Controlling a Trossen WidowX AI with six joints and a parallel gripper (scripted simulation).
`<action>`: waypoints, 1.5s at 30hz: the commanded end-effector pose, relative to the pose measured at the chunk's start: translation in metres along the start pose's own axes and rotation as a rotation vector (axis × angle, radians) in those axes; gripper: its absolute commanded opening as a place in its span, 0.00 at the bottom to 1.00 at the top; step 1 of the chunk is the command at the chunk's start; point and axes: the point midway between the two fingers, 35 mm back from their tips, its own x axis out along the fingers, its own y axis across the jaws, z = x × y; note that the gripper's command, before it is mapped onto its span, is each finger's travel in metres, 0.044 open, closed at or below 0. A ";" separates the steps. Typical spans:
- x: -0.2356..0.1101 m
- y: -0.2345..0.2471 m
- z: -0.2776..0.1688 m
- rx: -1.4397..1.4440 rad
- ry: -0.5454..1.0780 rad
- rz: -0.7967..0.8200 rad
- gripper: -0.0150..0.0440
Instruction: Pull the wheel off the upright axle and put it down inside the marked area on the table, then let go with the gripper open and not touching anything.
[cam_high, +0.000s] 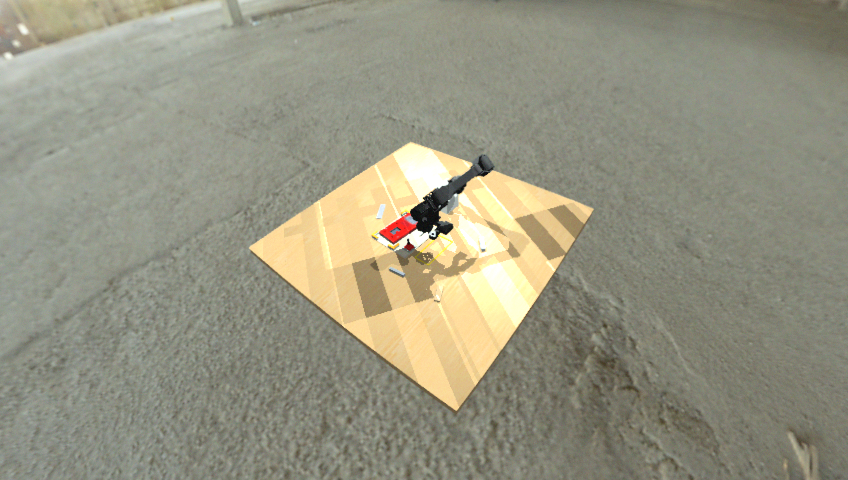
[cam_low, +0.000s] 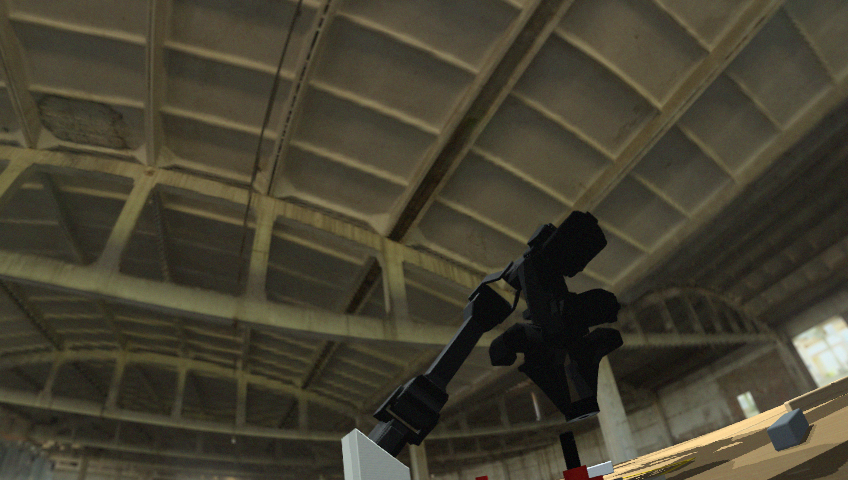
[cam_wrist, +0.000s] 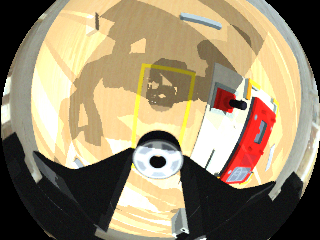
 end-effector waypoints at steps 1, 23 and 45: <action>0.012 -0.001 0.001 0.006 0.002 0.002 0.25; 0.081 0.002 -0.002 0.000 0.008 0.011 0.52; -0.024 -0.037 -0.080 0.010 0.006 0.000 1.00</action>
